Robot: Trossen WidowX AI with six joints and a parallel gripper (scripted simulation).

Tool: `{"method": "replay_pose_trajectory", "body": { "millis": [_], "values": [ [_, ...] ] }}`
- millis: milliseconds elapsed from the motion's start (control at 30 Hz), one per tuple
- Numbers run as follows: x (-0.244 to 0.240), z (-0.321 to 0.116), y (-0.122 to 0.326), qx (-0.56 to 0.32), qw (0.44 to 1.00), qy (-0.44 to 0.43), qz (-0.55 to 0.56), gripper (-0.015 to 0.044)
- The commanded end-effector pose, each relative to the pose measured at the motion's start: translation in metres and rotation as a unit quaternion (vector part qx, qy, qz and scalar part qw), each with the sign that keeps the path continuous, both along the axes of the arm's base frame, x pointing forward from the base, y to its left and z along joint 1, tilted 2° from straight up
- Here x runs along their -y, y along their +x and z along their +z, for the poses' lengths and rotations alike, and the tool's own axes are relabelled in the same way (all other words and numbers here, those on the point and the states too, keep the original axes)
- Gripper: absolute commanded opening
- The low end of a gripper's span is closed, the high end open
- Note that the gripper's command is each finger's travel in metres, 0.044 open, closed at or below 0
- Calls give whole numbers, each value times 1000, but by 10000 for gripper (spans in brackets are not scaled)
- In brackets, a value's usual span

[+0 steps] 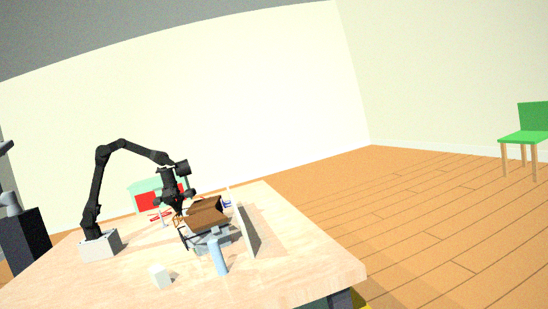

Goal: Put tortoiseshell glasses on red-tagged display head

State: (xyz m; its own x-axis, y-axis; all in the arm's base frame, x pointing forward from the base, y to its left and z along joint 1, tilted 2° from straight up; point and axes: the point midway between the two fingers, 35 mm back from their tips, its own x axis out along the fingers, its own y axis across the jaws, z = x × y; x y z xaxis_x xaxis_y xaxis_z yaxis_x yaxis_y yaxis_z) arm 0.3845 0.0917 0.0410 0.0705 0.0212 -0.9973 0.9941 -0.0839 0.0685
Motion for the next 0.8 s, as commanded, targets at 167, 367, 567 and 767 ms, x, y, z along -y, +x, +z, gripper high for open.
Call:
{"method": "replay_pose_trajectory", "body": {
  "millis": [167, 367, 567, 767],
  "values": [
    [2, 2, 13, 2, 1000, -1, 1, 0],
    [2, 2, 21, 3, 1000, -1, 1, 0],
    [3, 3, 28, 3, 1000, -1, 1, 0],
    [3, 3, 32, 3, 1000, -1, 1, 0]
  ]
}}
